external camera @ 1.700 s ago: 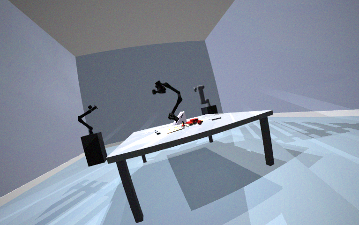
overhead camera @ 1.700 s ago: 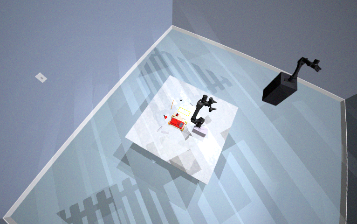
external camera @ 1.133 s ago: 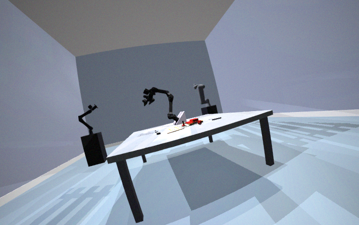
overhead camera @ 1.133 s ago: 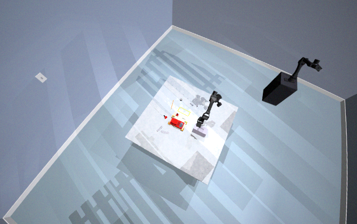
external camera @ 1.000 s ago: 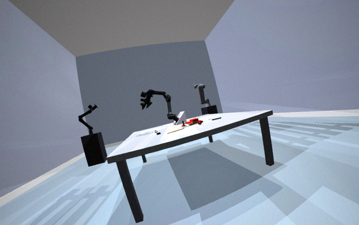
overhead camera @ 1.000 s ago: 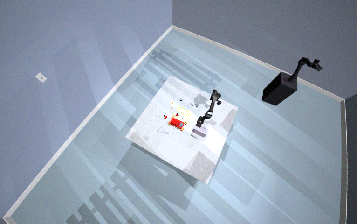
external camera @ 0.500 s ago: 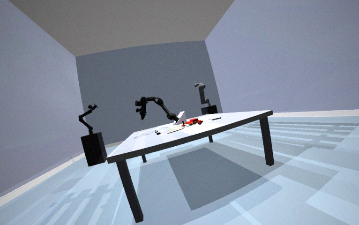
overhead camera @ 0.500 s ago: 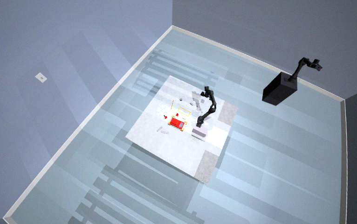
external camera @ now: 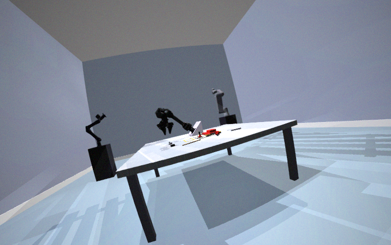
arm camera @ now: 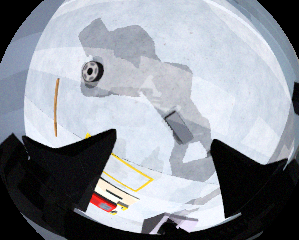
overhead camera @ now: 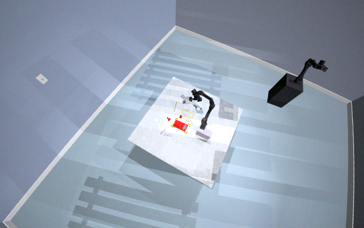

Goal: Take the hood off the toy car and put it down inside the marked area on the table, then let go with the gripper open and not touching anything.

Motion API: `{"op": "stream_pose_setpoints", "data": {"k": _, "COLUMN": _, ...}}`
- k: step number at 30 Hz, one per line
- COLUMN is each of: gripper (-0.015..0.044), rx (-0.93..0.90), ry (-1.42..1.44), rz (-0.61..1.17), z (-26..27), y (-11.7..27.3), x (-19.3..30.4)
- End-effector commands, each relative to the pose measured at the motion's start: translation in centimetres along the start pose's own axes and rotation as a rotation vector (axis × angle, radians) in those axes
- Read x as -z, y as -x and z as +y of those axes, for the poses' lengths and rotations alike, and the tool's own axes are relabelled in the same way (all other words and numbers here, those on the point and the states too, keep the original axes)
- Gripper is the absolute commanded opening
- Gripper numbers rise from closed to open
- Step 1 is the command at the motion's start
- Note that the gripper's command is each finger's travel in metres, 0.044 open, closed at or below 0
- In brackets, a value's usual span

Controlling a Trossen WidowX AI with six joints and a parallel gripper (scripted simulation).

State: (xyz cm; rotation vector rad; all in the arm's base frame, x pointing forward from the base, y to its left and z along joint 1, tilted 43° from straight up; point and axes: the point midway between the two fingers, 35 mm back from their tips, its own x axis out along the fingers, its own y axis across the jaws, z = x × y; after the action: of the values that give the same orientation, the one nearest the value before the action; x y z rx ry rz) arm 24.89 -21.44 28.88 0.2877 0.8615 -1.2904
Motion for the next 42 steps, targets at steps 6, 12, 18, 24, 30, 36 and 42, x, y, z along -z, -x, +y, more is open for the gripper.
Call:
{"op": "stream_pose_setpoints", "data": {"k": 6, "gripper": 0.0440, "rx": -0.102, "ry": 0.321, "rz": 0.083, "z": 11.6, "y": -0.4, "x": 6.3}}
{"op": "stream_pose_setpoints", "data": {"k": 12, "gripper": 0.0440, "rx": -0.131, "ry": 0.499, "rz": 0.125, "z": 16.3, "y": 0.0, "x": 11.0}}
{"op": "stream_pose_setpoints", "data": {"k": 18, "gripper": 0.0440, "rx": -0.133, "ry": 0.695, "rz": 0.158, "z": 20.8, "y": 0.6, "x": 17.3}}
{"op": "stream_pose_setpoints", "data": {"k": 24, "gripper": 0.0440, "rx": -0.075, "ry": 0.919, "rz": 0.152, "z": 25.0, "y": 1.3, "x": 26.4}}
{"op": "stream_pose_setpoints", "data": {"k": 30, "gripper": 0.0440, "rx": -0.006, "ry": 1.087, "rz": 0.112, "z": 26.5, "y": 1.5, "x": 33.7}}
{"op": "stream_pose_setpoints", "data": {"k": 36, "gripper": 0.0440, "rx": -0.006, "ry": 1.087, "rz": 0.112, "z": 26.5, "y": 1.3, "x": 33.7}}
{"op": "stream_pose_setpoints", "data": {"k": 42, "gripper": 0.0440, "rx": -0.006, "ry": 1.087, "rz": 0.112, "z": 26.5, "y": 0.7, "x": 33.7}}
